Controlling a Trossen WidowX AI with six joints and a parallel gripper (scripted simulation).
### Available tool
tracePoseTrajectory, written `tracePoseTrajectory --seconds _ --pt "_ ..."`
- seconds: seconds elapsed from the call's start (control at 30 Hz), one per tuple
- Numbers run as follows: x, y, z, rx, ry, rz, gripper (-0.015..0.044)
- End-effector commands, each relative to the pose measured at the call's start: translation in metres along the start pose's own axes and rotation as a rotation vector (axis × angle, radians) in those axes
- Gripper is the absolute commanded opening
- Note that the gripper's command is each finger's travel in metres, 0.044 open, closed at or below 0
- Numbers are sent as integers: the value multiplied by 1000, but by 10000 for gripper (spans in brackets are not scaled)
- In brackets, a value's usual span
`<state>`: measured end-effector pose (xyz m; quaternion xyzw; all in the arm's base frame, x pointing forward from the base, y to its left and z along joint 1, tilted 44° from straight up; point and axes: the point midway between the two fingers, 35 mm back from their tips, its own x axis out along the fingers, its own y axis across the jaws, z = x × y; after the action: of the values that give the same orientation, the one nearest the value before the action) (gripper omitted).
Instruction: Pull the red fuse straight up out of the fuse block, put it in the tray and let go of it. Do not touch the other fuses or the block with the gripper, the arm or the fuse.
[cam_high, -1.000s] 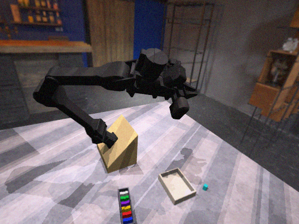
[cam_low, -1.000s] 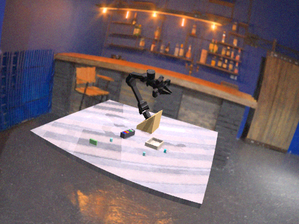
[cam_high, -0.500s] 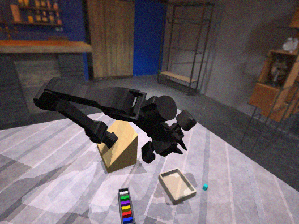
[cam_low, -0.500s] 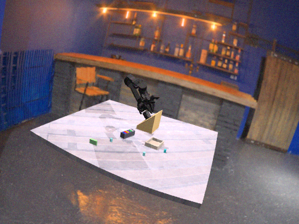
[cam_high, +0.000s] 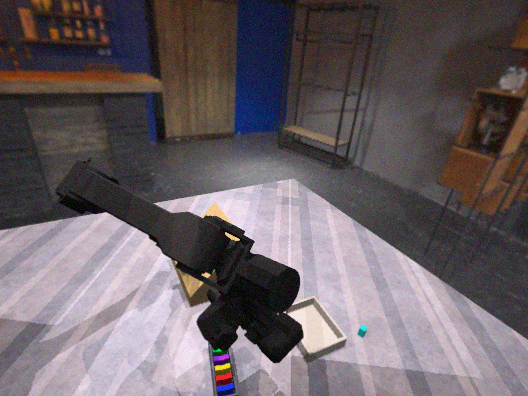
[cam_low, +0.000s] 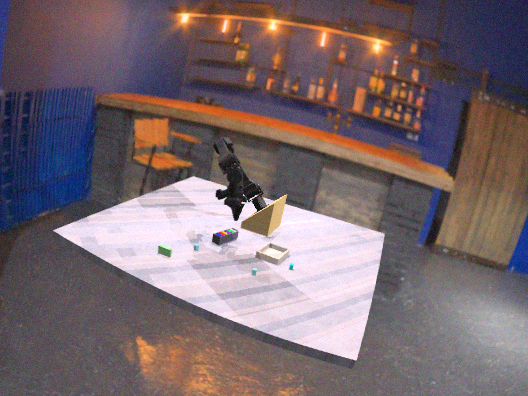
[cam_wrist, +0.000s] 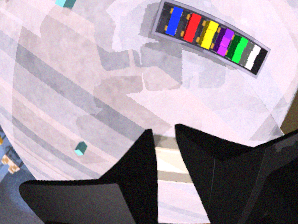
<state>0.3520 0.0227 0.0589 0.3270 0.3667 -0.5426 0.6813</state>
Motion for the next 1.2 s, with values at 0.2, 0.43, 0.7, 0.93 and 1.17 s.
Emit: tracePoseTrajectory --seconds 0.2,0.43,0.7,0.93,1.17 --pt "31 -35 60 448 -257 -157 71" --pt "31 -35 60 448 -257 -157 71" --pt "38 -37 61 448 -257 -157 71" --pt "44 -38 62 448 -258 -157 71" --pt "51 -40 63 448 -258 -157 71"
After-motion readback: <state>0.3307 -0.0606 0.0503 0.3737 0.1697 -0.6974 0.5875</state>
